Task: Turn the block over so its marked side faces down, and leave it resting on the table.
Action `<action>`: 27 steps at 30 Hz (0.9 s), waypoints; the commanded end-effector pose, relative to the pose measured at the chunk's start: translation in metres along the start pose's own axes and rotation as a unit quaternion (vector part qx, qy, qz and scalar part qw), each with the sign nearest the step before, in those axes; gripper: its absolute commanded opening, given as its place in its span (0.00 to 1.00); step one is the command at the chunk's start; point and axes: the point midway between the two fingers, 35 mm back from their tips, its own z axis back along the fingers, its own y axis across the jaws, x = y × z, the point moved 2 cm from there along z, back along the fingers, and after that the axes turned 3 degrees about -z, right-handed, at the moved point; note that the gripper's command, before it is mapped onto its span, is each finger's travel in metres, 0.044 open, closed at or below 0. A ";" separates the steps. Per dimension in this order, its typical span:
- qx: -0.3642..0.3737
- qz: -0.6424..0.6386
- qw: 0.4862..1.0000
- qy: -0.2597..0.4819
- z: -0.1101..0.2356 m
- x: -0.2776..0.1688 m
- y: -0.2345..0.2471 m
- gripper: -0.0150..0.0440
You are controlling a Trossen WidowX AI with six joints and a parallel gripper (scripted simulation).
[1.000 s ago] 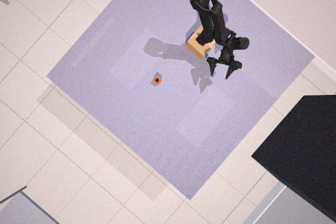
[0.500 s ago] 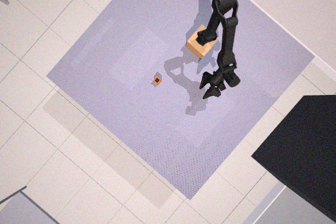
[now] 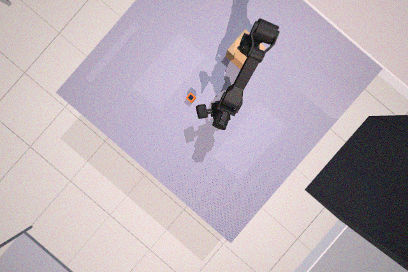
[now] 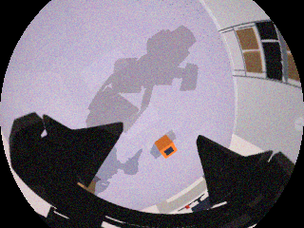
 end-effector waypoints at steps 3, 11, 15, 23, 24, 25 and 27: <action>0.117 -0.280 0.949 0.083 -0.031 -0.057 -0.067 1.00; 0.171 -0.432 0.878 0.120 -0.039 -0.094 -0.097 1.00; 0.171 -0.432 0.878 0.120 -0.039 -0.094 -0.097 1.00; 0.171 -0.432 0.878 0.120 -0.071 -0.096 -0.082 1.00; 0.171 -0.432 0.878 0.120 -0.071 -0.096 -0.082 1.00; 0.171 -0.432 0.878 0.120 -0.071 -0.096 -0.082 1.00; 0.171 -0.432 0.878 0.120 -0.071 -0.096 -0.082 1.00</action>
